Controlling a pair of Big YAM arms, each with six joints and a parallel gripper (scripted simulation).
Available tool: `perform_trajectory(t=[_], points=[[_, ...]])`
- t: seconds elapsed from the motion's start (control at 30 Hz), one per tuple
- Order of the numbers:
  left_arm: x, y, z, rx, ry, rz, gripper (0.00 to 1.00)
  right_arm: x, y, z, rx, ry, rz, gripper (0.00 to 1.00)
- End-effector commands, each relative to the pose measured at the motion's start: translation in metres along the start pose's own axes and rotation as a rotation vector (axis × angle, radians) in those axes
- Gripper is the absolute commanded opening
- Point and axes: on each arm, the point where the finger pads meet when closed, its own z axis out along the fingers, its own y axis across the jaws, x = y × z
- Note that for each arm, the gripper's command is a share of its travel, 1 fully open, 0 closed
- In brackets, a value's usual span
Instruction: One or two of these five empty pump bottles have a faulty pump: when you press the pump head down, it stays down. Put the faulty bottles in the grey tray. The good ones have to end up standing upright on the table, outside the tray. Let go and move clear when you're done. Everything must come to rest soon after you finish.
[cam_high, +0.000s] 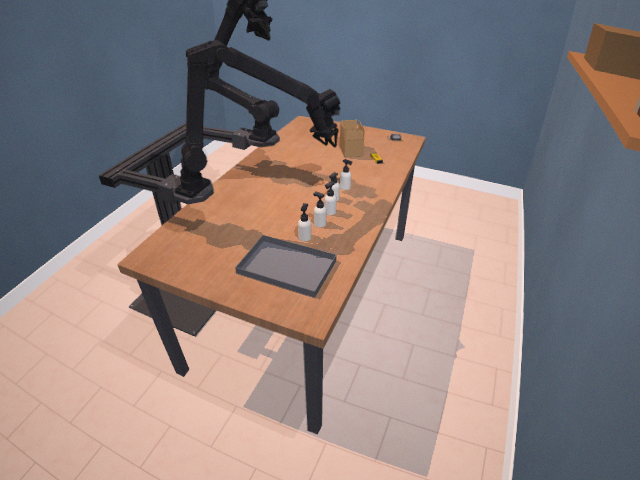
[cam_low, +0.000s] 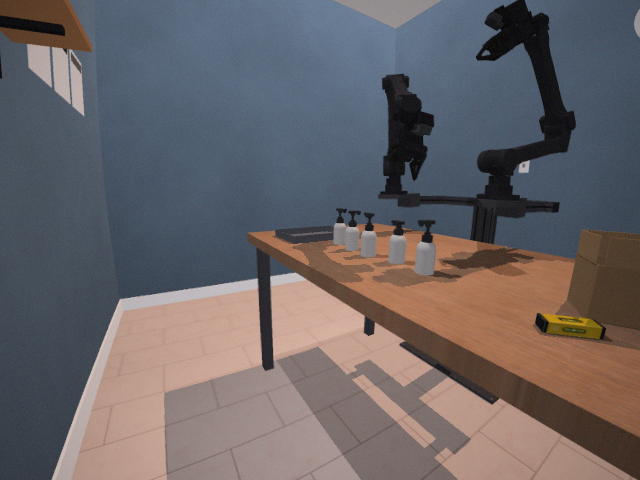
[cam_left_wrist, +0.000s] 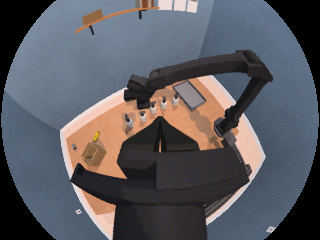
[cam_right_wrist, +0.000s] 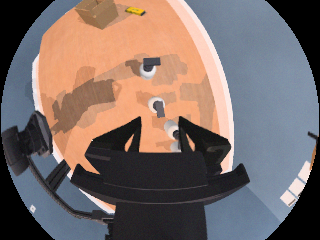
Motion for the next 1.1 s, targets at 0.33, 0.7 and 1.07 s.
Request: perform_trajectory(t=[0.33,0.7,1.07], points=[[-0.007,-0.004,-0.017,-0.002,-0.034,0.028,0.0,0.022,-0.016,0.079,-0.175,0.35,-0.139,0.51],[-0.003,-0.003,-0.009,0.001,-0.017,0.023,0.0,0.02,-0.012,0.09,-0.179,0.359,-0.131,0.51],[-0.003,-0.003,-0.009,0.001,-0.017,0.023,0.0,0.034,-0.01,0.108,-0.185,0.371,-0.132,0.51]])
